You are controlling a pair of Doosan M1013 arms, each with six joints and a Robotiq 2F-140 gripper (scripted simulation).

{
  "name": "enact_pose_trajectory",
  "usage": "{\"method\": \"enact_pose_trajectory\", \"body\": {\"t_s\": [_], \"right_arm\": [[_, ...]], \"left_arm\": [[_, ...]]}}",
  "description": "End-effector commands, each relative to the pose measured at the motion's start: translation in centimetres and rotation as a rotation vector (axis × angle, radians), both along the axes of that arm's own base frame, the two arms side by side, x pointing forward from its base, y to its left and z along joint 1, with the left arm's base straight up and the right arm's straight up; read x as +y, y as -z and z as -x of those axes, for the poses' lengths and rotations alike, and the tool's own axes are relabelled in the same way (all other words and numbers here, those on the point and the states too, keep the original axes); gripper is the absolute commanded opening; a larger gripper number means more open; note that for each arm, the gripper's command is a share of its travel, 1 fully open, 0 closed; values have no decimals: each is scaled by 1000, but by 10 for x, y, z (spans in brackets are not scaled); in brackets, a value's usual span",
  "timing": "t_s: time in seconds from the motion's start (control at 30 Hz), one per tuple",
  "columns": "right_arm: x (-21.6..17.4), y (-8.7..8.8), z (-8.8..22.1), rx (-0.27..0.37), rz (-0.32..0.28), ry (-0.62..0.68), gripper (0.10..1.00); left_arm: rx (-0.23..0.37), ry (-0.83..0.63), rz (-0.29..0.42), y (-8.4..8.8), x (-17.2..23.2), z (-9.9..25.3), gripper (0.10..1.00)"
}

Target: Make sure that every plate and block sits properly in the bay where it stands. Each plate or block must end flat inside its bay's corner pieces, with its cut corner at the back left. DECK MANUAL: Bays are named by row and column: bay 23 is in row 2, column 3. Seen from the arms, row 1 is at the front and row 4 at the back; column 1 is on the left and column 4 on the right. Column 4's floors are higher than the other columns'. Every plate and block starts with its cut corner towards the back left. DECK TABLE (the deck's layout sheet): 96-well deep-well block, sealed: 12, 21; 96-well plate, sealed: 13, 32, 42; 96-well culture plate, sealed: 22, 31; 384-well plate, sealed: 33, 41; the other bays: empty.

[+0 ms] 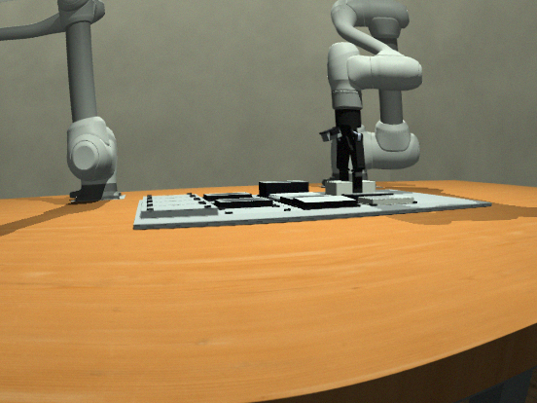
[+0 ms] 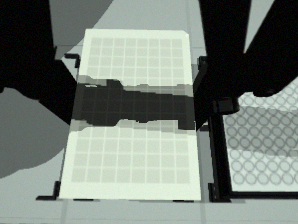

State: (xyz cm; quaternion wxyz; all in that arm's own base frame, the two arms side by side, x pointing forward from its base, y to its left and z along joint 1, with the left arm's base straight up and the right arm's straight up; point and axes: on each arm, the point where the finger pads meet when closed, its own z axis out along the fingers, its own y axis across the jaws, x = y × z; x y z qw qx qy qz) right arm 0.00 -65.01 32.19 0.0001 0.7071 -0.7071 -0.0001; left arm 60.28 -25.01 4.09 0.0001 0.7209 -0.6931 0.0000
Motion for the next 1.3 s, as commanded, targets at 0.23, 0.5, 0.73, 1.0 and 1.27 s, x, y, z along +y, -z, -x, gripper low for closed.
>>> {"method": "enact_pose_trajectory", "body": {"t_s": [0.23,0.5,0.73,1.0,1.27], "right_arm": [[0,-1,0,0,1,0,1000],[0,-1,0,0,1,0,1000],[0,-1,0,0,1,0,1000],[0,-1,0,0,1,0,1000],[0,-1,0,0,1,0,1000]], "left_arm": [[-2,0,0,0,0,-1,99],[-2,0,0,0,0,-1,99],[-2,0,0,1,0,-1,99],[-2,0,0,1,0,-1,99],[-2,0,0,1,0,-1,698]]}}
